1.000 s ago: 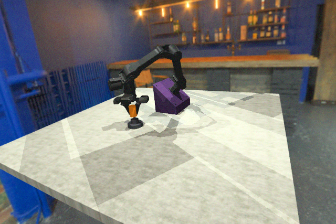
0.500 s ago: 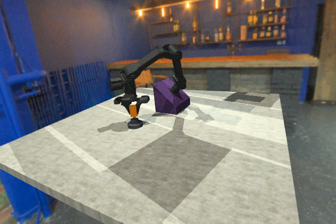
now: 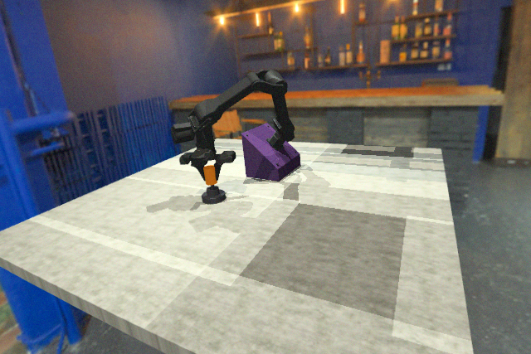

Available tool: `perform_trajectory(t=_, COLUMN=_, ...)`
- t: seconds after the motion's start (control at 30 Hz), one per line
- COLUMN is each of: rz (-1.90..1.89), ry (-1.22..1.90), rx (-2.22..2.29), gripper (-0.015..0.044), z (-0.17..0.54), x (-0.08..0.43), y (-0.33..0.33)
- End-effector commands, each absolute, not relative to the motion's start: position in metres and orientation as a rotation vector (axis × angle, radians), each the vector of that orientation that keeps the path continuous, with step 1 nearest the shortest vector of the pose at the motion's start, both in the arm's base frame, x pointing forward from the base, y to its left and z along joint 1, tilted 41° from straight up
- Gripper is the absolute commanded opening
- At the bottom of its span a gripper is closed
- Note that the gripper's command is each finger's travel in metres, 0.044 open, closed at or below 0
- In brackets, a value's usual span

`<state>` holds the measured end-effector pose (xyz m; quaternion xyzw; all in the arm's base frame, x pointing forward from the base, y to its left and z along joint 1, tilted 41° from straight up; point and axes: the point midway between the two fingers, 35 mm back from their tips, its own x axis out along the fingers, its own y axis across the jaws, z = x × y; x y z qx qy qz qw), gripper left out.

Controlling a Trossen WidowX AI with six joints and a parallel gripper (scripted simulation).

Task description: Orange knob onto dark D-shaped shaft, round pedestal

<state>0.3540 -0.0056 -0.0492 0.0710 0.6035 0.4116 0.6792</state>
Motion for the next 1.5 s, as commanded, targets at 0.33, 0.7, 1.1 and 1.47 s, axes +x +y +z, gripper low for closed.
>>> perform_trajectory(t=0.33, rz=0.925, ry=1.349, rx=0.158, gripper=0.0, z=-0.0481, x=0.3549, y=-0.0044)
perform_trajectory(t=0.7, rz=0.925, ry=1.349, rx=0.158, gripper=0.0, z=-0.0501, x=0.3532, y=-0.0032)
perform_trajectory(t=1.1, rz=0.925, ry=1.349, rx=0.158, gripper=0.0, z=-0.0495, x=0.3551, y=-0.0037)
perform_trajectory(t=1.47, rz=1.034, ry=1.264, rx=0.029, gripper=0.0, z=-0.0466, x=0.3585, y=-0.0067)
